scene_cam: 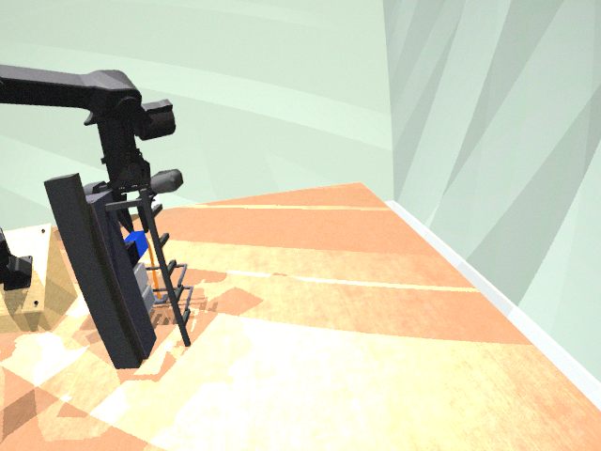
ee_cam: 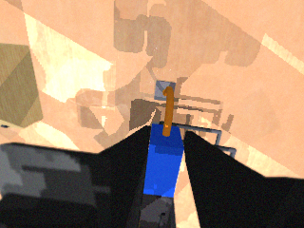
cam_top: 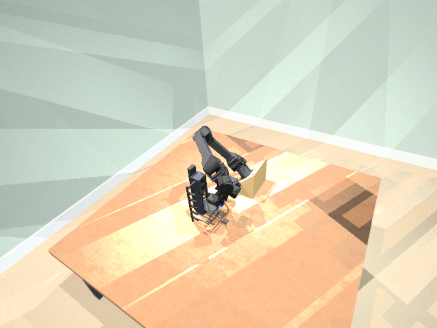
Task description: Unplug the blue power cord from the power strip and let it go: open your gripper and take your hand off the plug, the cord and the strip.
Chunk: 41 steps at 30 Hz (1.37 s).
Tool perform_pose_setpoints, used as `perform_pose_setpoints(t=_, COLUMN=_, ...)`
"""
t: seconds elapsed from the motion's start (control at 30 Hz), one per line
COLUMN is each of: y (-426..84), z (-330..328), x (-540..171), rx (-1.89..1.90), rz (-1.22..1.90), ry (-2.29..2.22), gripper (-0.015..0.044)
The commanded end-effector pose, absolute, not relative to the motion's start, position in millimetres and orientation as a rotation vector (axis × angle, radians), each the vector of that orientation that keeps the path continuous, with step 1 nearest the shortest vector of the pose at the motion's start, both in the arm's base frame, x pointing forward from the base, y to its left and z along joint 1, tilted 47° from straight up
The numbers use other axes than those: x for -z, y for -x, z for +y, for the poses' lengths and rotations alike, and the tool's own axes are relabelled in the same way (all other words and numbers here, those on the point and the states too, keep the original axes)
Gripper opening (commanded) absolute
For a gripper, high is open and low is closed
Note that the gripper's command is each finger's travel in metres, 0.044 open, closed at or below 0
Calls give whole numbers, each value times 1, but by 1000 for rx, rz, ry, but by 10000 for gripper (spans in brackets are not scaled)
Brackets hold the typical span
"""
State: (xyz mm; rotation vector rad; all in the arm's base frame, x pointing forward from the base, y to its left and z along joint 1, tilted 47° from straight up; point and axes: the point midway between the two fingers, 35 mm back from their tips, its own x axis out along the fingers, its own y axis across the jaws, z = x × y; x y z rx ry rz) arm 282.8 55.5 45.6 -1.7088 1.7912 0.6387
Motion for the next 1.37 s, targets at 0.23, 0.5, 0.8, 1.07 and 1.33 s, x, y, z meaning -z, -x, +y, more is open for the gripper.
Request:
perform_pose_setpoints(t=0.23, y=-284, z=60, x=-43, rx=-635, rz=1786, ry=1709, gripper=394)
perform_pose_setpoints(t=0.5, y=-287, z=105, x=-12, rx=-636, rz=1784, ry=1707, gripper=440)
perform_pose_setpoints(t=0.8, y=-287, z=105, x=-12, rx=-636, rz=1784, ry=1707, gripper=440)
perform_pose_setpoints(t=1.07, y=-287, z=105, x=-12, rx=-636, rz=1784, ry=1707, gripper=440)
perform_pose_setpoints(t=1.33, y=-287, z=105, x=-12, rx=-636, rz=1784, ry=1707, gripper=440)
